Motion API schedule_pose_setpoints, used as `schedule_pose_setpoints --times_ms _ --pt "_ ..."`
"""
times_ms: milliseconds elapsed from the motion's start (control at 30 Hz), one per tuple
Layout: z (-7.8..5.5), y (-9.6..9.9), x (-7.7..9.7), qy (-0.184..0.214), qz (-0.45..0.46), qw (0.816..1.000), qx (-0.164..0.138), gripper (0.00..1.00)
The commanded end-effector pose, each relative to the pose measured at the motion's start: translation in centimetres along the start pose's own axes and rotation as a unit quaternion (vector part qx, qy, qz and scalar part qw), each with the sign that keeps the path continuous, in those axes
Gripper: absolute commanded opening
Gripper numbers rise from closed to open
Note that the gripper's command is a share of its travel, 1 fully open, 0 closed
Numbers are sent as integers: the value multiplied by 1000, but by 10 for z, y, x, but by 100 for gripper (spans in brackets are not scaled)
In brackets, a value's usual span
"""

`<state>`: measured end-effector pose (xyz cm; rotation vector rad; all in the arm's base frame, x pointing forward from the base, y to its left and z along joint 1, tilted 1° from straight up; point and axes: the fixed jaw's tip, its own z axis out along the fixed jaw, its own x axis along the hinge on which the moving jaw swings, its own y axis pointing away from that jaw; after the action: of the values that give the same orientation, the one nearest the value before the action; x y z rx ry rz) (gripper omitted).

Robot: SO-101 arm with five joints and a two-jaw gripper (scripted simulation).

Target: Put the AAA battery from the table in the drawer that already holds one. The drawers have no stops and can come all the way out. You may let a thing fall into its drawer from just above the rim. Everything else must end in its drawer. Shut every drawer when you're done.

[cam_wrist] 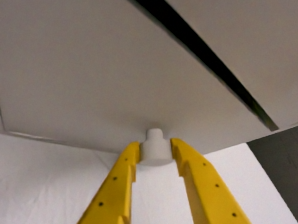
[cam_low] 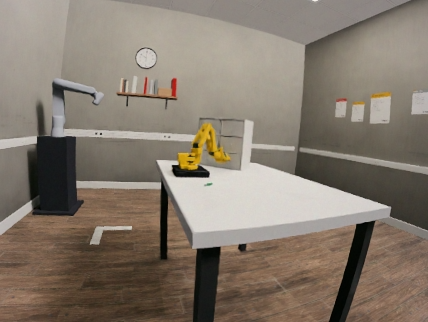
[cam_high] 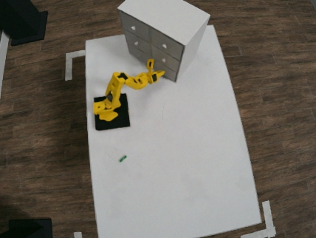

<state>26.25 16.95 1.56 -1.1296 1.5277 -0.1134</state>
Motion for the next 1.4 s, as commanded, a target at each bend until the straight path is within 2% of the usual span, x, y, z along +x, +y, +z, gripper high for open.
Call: schedule_pose_setpoints --times_ms 0,267,900,1367 --pt "-1 5 -2 -2 -6 1000 -10 6" --pt "-1 5 -2 -2 -6 1000 -10 0" --pt "-1 5 -2 -2 -6 1000 -10 0" --pt "-9 2 5 6 -4 1000 -3 0"
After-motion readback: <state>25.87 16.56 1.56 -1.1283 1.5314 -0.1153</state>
